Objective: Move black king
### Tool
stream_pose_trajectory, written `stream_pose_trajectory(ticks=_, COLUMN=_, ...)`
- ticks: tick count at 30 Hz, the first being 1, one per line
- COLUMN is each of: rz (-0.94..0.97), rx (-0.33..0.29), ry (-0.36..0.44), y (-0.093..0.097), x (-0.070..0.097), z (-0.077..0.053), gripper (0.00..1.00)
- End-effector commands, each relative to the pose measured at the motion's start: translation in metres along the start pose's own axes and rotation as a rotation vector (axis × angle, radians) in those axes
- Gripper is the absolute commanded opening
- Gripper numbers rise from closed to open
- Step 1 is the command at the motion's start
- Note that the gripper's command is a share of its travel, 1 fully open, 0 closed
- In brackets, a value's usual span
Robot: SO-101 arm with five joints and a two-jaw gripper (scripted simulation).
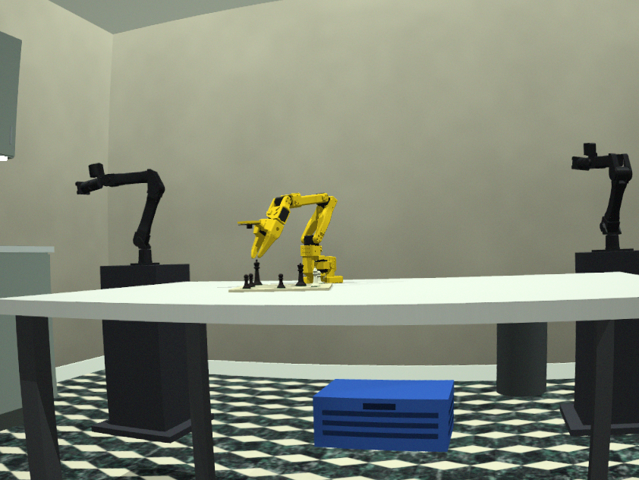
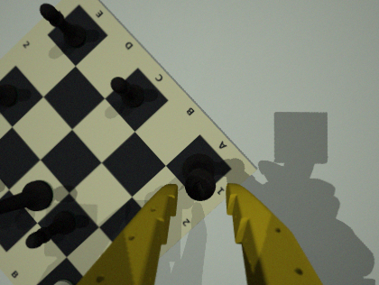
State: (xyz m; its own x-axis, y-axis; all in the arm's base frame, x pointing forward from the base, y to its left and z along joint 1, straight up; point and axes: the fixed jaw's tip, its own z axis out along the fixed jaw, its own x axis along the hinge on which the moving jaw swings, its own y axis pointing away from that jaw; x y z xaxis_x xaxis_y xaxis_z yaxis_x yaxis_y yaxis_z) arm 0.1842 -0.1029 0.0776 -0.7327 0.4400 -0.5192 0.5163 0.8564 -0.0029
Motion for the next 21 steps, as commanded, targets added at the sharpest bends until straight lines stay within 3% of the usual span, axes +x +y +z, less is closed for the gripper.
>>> stream_pose_trajectory(ticks=1, rz=0.018, rx=0.003, ry=0.0, y=-0.001, x=0.006, z=0.008, gripper=0.12)
stream_pose_trajectory(ticks=8, rz=0.018, rx=0.003, ry=0.0, y=-0.001, x=0.014, z=0.022, gripper=0.12)
stream_pose_trajectory(ticks=21, rz=0.018, rx=0.003, ry=0.0, y=-0.001, x=0.02, z=0.032, gripper=0.12)
